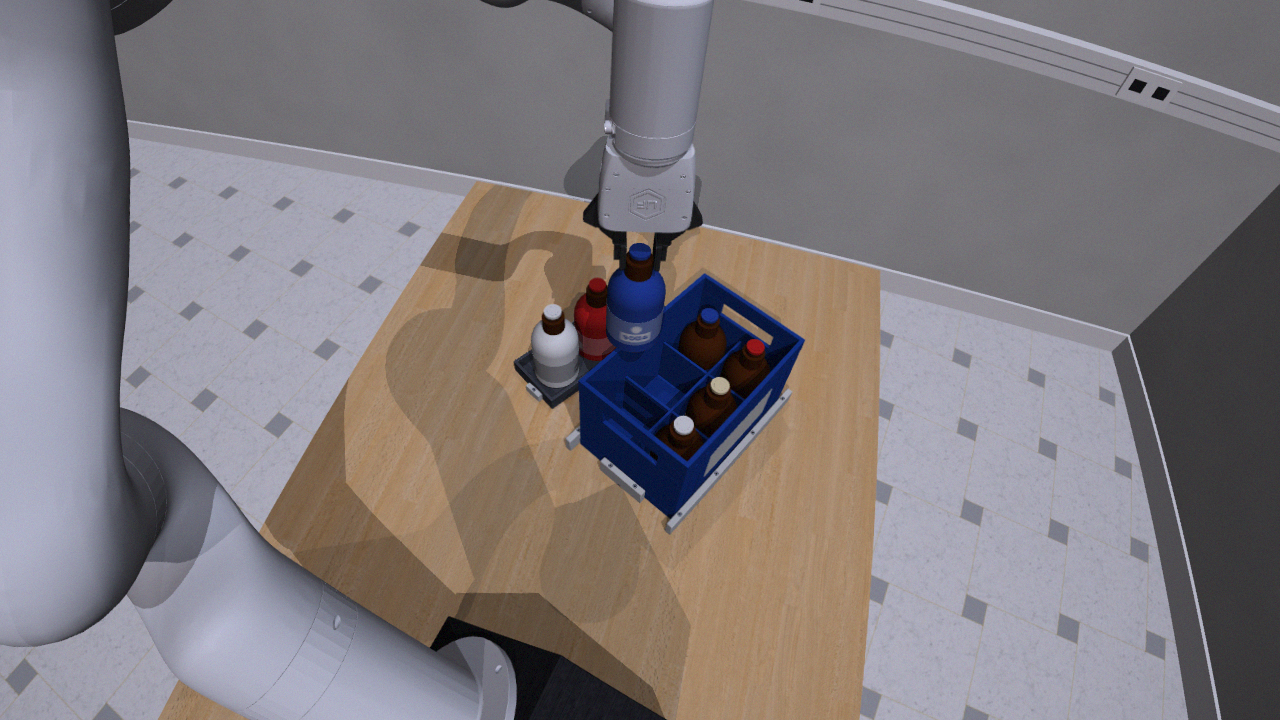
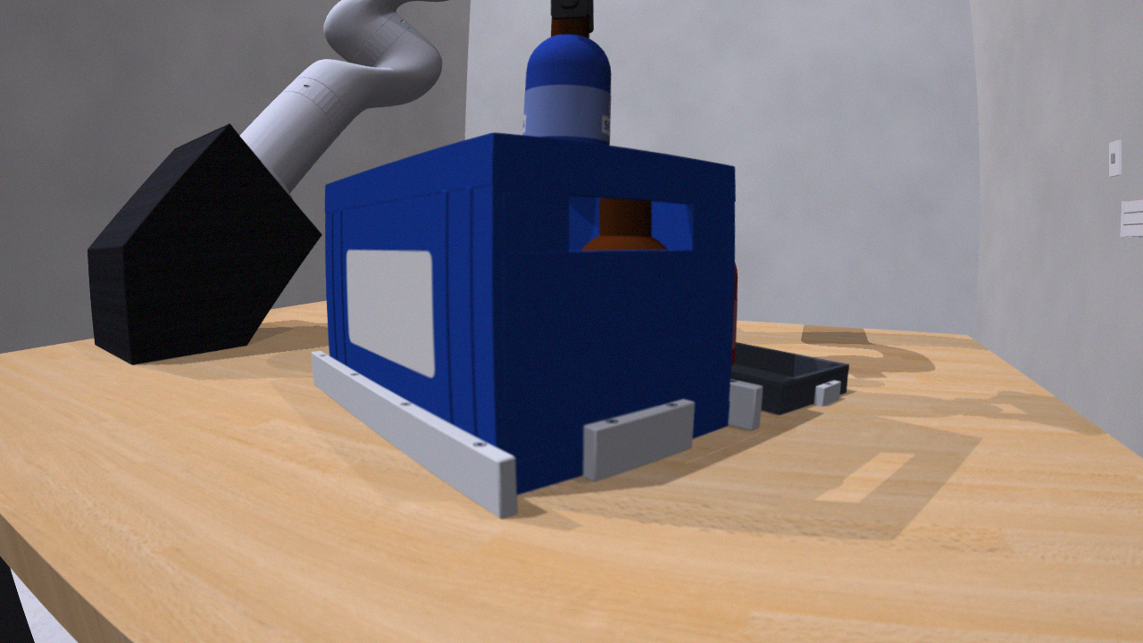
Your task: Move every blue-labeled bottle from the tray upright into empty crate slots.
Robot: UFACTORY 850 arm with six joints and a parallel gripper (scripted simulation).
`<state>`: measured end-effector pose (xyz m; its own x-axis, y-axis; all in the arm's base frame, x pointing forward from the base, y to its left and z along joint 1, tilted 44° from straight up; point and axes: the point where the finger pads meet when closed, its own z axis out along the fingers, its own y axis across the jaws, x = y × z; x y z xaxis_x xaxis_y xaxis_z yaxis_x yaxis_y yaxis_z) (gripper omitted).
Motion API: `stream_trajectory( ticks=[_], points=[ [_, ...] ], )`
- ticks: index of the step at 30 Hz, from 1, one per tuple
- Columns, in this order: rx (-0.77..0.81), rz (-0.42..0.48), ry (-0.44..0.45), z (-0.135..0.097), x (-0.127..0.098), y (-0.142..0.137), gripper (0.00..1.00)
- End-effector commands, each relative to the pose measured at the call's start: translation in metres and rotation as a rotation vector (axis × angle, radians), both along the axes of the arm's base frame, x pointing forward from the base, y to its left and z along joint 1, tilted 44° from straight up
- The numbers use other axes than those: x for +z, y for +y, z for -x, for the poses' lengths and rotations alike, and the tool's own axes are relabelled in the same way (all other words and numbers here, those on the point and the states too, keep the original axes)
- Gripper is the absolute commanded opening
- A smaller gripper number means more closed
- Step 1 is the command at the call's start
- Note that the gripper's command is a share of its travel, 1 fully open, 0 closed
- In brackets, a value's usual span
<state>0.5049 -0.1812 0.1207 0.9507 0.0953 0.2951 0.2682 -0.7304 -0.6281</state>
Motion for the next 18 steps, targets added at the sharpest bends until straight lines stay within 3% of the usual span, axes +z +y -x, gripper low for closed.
stream_trajectory(
  ticks=[1, 18],
  points=[
    [-0.001, 0.002, -0.003, 0.014, -0.003, -0.002, 0.00],
    [-0.001, 0.002, -0.003, 0.042, -0.010, -0.003, 0.00]
  ],
)
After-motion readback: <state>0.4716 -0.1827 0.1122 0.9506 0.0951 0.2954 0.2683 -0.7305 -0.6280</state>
